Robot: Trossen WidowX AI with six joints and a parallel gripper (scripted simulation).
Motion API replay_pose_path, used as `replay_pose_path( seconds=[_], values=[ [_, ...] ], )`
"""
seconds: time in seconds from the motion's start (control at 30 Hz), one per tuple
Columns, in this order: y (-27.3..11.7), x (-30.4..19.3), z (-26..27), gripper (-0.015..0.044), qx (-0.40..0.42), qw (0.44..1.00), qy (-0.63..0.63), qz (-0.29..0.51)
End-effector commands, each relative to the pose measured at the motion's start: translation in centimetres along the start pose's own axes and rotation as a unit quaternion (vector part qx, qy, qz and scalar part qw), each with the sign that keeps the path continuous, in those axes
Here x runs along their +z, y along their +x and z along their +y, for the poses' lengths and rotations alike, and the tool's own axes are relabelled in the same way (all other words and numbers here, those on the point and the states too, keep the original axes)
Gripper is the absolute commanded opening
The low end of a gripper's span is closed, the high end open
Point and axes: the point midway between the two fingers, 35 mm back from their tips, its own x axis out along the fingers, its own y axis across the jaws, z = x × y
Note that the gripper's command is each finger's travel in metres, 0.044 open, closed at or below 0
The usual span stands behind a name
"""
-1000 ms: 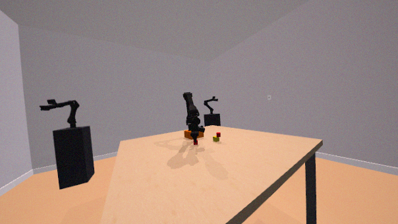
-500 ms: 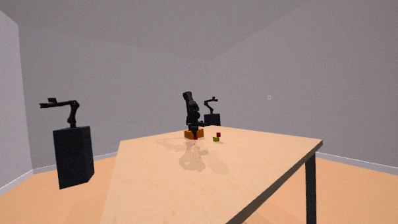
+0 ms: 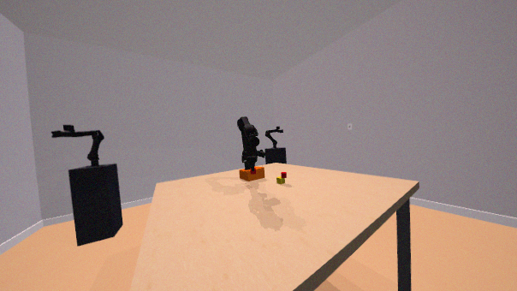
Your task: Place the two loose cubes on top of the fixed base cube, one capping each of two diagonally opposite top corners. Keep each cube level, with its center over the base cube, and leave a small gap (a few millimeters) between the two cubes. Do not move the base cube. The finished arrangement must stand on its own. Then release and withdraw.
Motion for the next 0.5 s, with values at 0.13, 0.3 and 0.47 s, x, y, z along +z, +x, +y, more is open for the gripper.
replay_pose_path(
  seconds=[0.13, 0.3, 0.47],
  values=[
    [-1.4, 0.1, 0.0, 0.0105, -0.008, 1.000, 0.004, 0.000],
    [-1.4, 1.6, 0.3, 0.0105, -0.007, 1.000, 0.007, -0.001],
    [-1.4, 3.1, 0.6, 0.0105, -0.006, 1.000, 0.010, -0.001]
  ],
)
